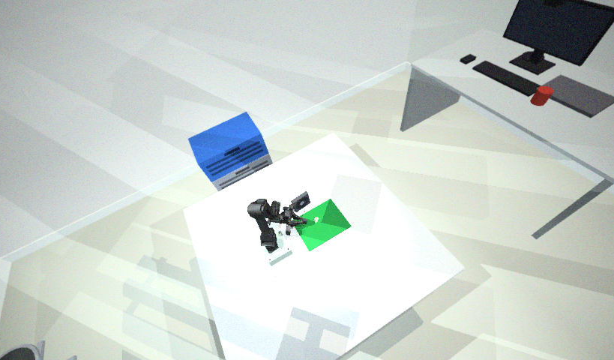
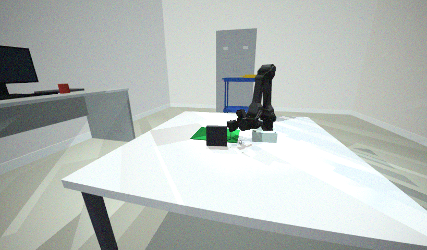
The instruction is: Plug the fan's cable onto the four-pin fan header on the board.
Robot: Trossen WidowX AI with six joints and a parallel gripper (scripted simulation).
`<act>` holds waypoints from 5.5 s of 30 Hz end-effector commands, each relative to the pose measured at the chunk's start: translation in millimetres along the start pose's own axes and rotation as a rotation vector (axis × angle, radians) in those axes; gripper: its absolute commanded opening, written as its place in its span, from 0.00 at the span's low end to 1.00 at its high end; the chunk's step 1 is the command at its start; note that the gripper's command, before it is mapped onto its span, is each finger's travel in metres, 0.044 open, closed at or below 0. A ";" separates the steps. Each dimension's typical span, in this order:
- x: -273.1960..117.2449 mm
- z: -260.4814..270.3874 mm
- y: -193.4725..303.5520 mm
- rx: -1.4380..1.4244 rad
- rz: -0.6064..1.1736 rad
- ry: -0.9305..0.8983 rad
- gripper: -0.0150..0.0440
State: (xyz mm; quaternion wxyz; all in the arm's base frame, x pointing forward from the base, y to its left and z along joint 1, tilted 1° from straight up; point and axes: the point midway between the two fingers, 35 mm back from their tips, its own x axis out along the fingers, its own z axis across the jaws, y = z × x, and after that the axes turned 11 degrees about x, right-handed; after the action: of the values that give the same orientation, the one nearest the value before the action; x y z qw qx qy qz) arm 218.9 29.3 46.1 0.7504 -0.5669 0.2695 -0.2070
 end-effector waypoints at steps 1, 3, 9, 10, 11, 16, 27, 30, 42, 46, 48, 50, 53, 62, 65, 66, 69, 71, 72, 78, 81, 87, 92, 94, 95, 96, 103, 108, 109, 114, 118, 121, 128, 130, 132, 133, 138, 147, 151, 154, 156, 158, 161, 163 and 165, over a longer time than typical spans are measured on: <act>-0.3 0.2 -1.0 -0.004 -0.001 0.000 0.25; -0.3 0.2 -1.0 -0.004 -0.001 0.000 0.25; 0.8 -0.6 2.8 -0.002 0.000 0.000 0.25; 1.0 -0.7 3.6 -0.001 0.000 0.000 0.25; 1.3 -0.9 4.4 -0.001 0.000 0.000 0.25; 2.4 -1.9 8.8 -0.001 0.000 0.000 0.25; 4.2 -3.8 18.0 -0.001 0.000 0.000 0.25; 4.7 -4.4 20.5 -0.001 0.000 0.000 0.25; 6.7 -6.6 30.5 -0.001 0.000 0.000 0.25; 7.4 -7.3 33.8 -0.001 0.000 0.000 0.25; 7.7 -7.7 35.5 -0.001 0.000 0.000 0.25; 8.0 -8.0 37.1 -0.001 0.000 0.000 0.25; 8.5 -8.6 39.6 -0.002 0.000 0.000 0.25; 10.0 -10.2 47.0 -0.002 0.000 0.000 0.25; 10.5 -10.7 49.5 -0.002 0.000 0.000 0.25; 10.6 -10.9 50.3 -0.002 0.000 0.000 0.25; 11.1 -11.4 52.7 -0.002 0.000 0.000 0.25; 11.5 -11.8 54.4 -0.002 0.000 0.000 0.25; 11.6 -11.9 55.2 -0.002 0.000 0.000 0.25; 12.6 -13.0 60.1 -0.002 0.000 0.000 0.25; 11.8 -12.6 57.1 0.001 -0.002 0.000 0.25; 11.8 -12.6 57.1 0.001 -0.002 0.000 0.25; 11.8 -12.6 57.1 0.001 -0.002 0.000 0.25; 11.8 -12.6 57.1 0.001 -0.002 0.000 0.25; 11.8 -12.6 57.1 0.001 -0.002 0.000 0.25; 11.8 -12.6 57.1 0.001 -0.002 0.000 0.25; 11.8 -12.6 57.1 0.001 -0.002 0.000 0.25; 11.8 -12.6 57.1 0.001 -0.002 0.000 0.25; 11.8 -12.6 57.1 0.001 -0.002 0.000 0.25; 11.8 -12.6 57.1 0.001 -0.002 0.000 0.25; 11.8 -12.6 57.1 0.001 -0.002 0.000 0.25; 11.8 -12.6 57.1 0.001 -0.002 0.000 0.25; 11.8 -12.2 57.2 0.004 -0.002 -0.001 0.48; 11.8 -12.2 57.2 0.004 -0.002 -0.001 0.49; 11.8 -12.2 57.2 0.004 -0.002 -0.001 0.49; 11.8 -12.2 57.2 0.004 -0.002 -0.001 0.49; 11.8 -12.2 57.2 0.004 -0.002 -0.001 0.49; 11.8 -12.2 57.2 0.004 -0.002 -0.001 0.49; 11.8 -12.2 57.2 0.004 -0.002 -0.001 0.49; 12.1 -12.1 57.4 0.002 0.001 0.001 0.54; 13.9 -11.2 59.3 -0.007 0.018 0.013 0.62; 16.6 -9.9 61.8 -0.021 0.046 0.031 0.71; 20.6 -7.9 65.4 -0.041 0.087 0.057 0.85; 23.2 -6.7 67.4 -0.053 0.115 0.073 0.94; 25.7 -5.5 69.3 -0.065 0.143 0.090 1.00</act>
State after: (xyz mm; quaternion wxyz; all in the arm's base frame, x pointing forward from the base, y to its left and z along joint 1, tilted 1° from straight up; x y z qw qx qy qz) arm 230.7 28.4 -22.8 0.7377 -0.5634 0.3251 -0.1812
